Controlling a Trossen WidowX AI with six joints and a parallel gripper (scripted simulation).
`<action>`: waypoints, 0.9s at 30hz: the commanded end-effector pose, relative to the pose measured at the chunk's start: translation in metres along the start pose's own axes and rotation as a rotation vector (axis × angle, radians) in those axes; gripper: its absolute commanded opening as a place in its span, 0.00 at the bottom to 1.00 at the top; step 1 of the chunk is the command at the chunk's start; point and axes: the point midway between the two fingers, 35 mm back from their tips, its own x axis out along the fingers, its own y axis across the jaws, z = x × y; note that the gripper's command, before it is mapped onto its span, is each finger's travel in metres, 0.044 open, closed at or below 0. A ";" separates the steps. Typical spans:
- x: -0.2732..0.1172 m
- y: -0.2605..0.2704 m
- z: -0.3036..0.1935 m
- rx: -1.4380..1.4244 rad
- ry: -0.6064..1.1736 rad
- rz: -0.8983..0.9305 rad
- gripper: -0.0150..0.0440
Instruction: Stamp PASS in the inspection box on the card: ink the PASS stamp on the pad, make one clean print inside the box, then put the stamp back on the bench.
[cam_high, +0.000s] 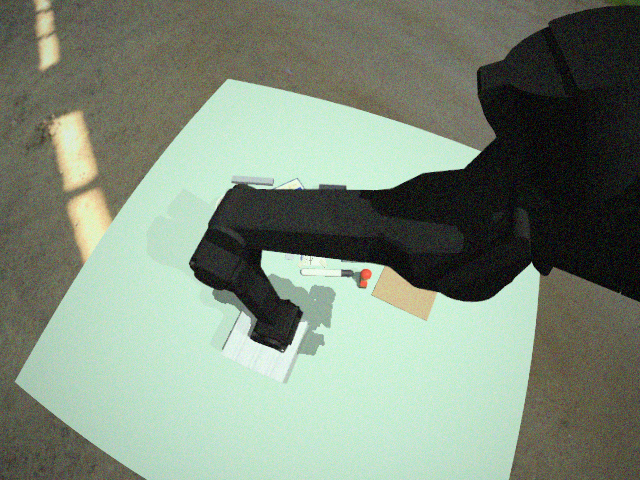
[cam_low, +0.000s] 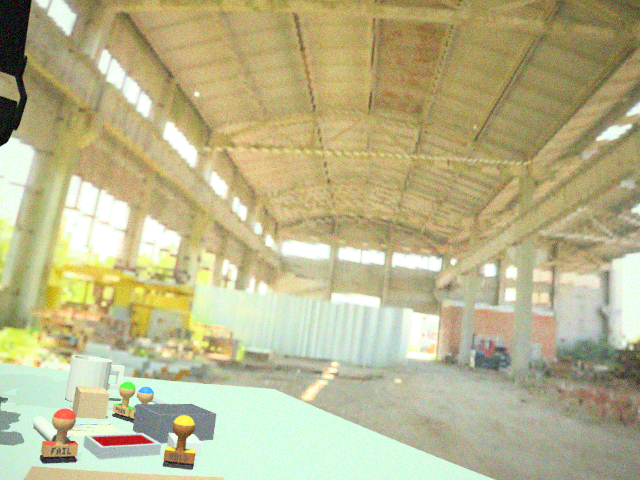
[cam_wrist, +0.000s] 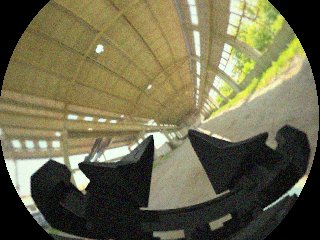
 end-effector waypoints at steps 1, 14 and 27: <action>-0.016 0.032 -0.057 0.026 0.173 0.084 0.64; -0.134 0.136 -0.207 0.051 0.702 0.358 0.64; -0.320 0.201 -0.277 -0.051 1.143 0.652 0.64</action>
